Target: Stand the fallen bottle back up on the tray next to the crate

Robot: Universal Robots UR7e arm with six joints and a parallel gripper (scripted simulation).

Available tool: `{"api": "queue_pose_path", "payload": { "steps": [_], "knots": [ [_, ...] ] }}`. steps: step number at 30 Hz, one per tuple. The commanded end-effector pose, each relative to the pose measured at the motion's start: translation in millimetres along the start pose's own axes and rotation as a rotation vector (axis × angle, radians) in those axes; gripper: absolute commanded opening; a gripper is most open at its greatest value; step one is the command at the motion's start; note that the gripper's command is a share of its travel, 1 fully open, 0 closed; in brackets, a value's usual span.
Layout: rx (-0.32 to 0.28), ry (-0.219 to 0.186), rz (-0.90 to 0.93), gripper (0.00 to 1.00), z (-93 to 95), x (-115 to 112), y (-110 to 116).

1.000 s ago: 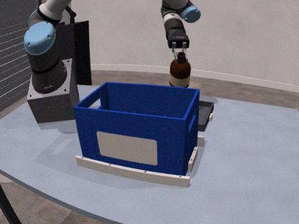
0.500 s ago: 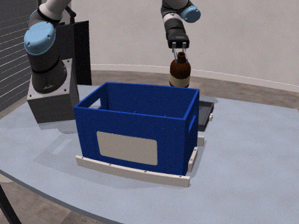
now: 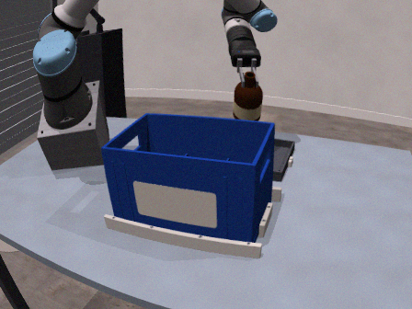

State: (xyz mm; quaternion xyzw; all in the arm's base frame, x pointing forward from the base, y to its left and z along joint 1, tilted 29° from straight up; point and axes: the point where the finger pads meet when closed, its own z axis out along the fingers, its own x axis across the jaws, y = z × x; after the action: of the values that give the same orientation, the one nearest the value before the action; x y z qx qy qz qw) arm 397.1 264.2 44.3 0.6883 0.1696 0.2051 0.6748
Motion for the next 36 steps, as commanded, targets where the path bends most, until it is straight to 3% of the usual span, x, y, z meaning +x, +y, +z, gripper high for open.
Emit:
{"api": "queue_pose_path", "payload": {
  "steps": [1, 25, 36],
  "knots": [
    [-0.009, -0.002, 0.001, 0.0, -0.2, -0.2, -0.2],
    [-0.146, -0.003, 0.001, 0.0, -0.5, -0.6, -1.0],
    [-0.167, 0.002, 0.001, 0.0, -0.9, 0.6, -0.1]
  ]
}}
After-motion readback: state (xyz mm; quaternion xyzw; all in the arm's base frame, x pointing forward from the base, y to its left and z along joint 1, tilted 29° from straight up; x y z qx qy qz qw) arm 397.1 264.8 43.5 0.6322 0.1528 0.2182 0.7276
